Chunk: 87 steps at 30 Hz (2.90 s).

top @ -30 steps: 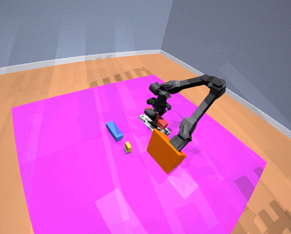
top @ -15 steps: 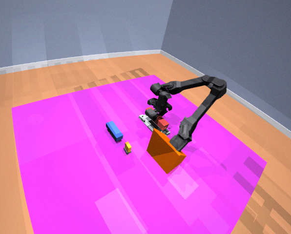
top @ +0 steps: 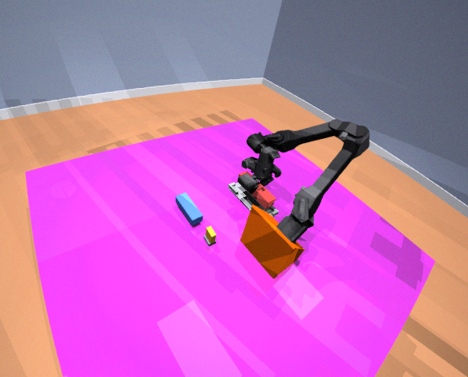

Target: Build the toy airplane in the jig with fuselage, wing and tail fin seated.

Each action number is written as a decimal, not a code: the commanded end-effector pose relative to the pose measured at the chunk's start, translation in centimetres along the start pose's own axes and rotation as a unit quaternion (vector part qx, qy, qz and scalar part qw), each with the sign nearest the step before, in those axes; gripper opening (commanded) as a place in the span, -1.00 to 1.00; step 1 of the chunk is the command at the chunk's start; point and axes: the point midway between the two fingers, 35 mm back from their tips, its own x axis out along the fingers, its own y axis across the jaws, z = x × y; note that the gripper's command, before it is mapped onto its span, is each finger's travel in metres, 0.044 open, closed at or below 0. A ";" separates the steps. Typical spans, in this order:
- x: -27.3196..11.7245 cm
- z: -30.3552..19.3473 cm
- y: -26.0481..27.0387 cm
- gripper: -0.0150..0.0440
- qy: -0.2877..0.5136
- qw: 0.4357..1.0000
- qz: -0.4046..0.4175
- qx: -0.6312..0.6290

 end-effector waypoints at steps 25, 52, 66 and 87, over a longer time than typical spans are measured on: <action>3.2 -0.2 -0.1 0.10 0.002 1.000 -0.002 -0.001; 3.2 -0.2 -0.1 1.00 0.002 1.000 -0.002 -0.001; -7.5 0.1 0.1 1.00 0.002 1.000 0.001 -0.003; -7.9 7.2 14.2 1.00 -0.004 1.000 0.015 -0.009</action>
